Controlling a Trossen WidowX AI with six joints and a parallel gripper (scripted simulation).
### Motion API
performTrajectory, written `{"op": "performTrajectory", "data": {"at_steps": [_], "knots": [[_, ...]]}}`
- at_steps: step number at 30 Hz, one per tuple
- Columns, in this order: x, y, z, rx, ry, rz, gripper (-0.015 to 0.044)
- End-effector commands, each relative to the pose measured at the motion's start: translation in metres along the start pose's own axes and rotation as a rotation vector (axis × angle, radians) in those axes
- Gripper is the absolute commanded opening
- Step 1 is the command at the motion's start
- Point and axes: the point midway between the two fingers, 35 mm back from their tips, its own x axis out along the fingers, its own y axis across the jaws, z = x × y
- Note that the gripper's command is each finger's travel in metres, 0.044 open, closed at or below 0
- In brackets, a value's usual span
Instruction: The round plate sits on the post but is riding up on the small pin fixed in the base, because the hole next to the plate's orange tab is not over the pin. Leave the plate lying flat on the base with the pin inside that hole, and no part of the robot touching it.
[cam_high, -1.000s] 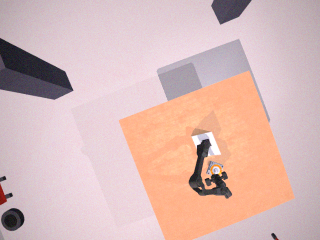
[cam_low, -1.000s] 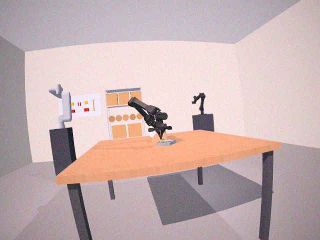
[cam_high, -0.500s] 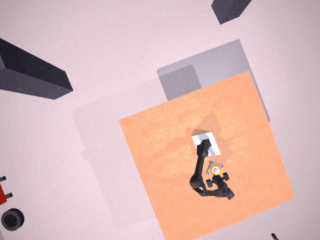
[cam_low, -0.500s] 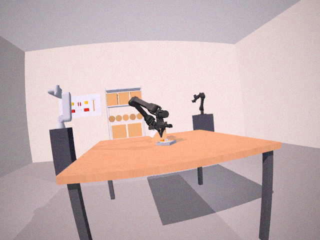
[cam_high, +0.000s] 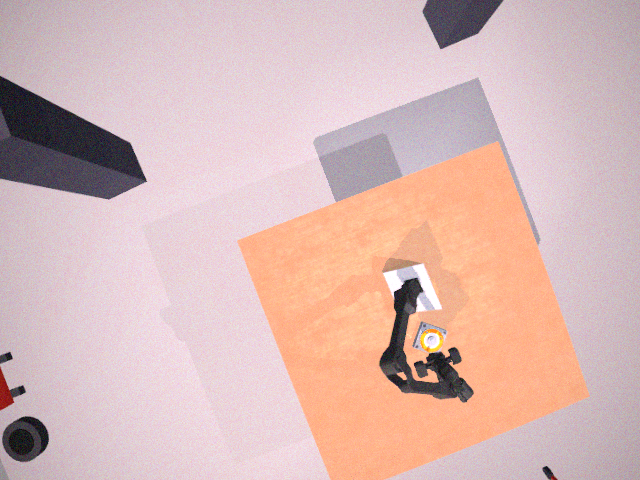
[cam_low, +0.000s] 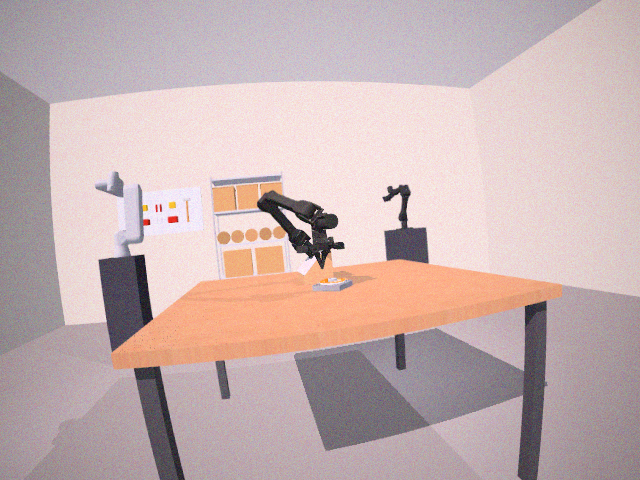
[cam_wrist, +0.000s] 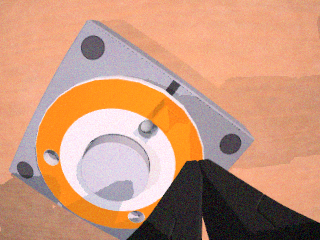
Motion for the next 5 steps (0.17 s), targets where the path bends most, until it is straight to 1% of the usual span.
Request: {"op": "performTrajectory", "data": {"at_steps": [1, 5], "knots": [[0.0004, 0.0003, -0.0002, -0.007, -0.001, -0.001, 0.0], [0.0004, 0.0003, -0.0002, -0.007, -0.001, -0.001, 0.0]]}}
